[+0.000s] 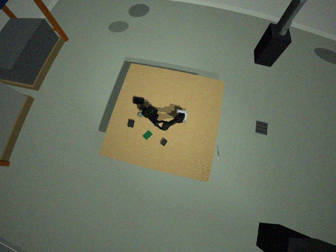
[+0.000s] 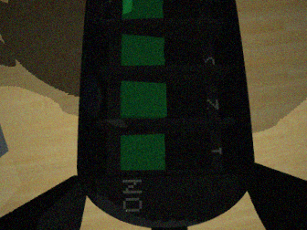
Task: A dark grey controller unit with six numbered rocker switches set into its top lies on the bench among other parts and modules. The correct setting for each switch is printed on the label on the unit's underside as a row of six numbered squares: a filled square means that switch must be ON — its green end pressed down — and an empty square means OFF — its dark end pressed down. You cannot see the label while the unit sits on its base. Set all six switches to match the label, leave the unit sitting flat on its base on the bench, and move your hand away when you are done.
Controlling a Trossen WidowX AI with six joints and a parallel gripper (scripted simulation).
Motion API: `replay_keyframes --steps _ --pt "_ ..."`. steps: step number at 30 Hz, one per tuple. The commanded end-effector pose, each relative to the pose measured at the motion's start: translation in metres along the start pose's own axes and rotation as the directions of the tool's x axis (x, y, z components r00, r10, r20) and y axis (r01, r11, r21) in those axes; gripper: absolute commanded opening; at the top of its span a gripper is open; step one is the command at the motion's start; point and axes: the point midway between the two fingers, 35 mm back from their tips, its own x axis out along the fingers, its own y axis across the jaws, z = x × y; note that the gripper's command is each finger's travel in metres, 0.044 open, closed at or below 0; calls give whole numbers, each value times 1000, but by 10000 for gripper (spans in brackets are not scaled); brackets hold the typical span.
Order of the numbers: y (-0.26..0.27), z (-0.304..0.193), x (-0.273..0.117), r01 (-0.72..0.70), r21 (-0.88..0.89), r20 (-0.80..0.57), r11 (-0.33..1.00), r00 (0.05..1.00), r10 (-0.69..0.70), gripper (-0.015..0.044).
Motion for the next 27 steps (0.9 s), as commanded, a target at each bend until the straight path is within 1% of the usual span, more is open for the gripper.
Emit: replay_keyframes --steps 1,27 --pt "-3 0 4 8 15 2 1000 1000 -8 338" --pt "-3 -11 21 8 15 0 1000 1000 -8 338"
